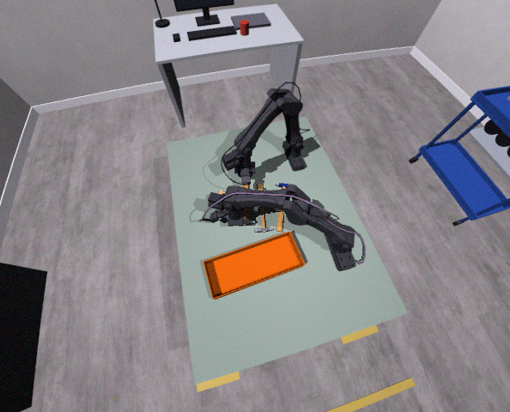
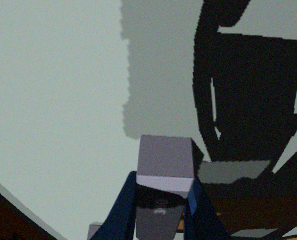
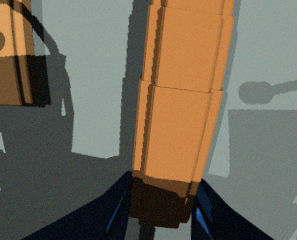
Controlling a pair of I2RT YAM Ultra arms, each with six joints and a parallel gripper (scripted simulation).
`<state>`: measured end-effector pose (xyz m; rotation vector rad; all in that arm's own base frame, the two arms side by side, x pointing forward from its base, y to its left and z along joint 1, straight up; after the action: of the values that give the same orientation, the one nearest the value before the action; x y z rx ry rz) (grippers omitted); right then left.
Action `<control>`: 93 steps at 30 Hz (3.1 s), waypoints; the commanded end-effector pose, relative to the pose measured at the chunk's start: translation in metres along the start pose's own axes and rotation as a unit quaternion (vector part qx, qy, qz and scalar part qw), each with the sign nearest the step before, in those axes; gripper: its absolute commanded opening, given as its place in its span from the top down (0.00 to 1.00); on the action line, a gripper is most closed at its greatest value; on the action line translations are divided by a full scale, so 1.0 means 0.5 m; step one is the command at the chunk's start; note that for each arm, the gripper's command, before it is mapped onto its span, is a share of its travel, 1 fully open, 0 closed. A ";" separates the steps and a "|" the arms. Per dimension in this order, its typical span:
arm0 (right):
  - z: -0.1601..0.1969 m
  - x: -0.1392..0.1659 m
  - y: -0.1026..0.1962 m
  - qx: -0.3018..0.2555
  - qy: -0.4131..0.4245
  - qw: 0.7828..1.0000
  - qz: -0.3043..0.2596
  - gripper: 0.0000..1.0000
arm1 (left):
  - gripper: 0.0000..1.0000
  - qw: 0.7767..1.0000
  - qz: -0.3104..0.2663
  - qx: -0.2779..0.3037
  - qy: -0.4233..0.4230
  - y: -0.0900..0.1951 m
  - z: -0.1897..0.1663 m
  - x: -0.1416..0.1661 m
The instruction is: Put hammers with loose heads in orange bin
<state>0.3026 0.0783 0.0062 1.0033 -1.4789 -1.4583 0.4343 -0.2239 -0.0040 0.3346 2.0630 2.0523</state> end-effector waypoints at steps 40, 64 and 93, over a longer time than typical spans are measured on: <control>0.015 0.063 -0.012 -0.015 -0.017 0.998 0.056 0.75 | 0.84 1.000 -0.010 -0.003 -0.001 0.018 0.081 0.006; -0.004 -0.006 0.008 0.004 -0.001 1.000 -0.012 0.75 | 0.55 0.999 -0.023 0.032 -0.001 0.035 0.013 -0.008; -0.004 -0.006 0.008 0.004 -0.001 1.000 -0.012 0.75 | 0.00 1.000 -0.014 0.026 -0.006 0.132 0.017 -0.003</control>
<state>0.3034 0.0810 0.0059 1.0182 -1.4674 -1.4740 0.4472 -0.2209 0.0591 0.2663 2.1054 1.9453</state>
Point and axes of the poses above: on each arm, the point where the finger pads meet when closed, its own y axis back along the fingers, its own z axis across the jaws, x = y × z, the point moved 1 cm from there along y, back along the fingers, and after that the axes turned 6 degrees about -y, right-handed, at the moved point
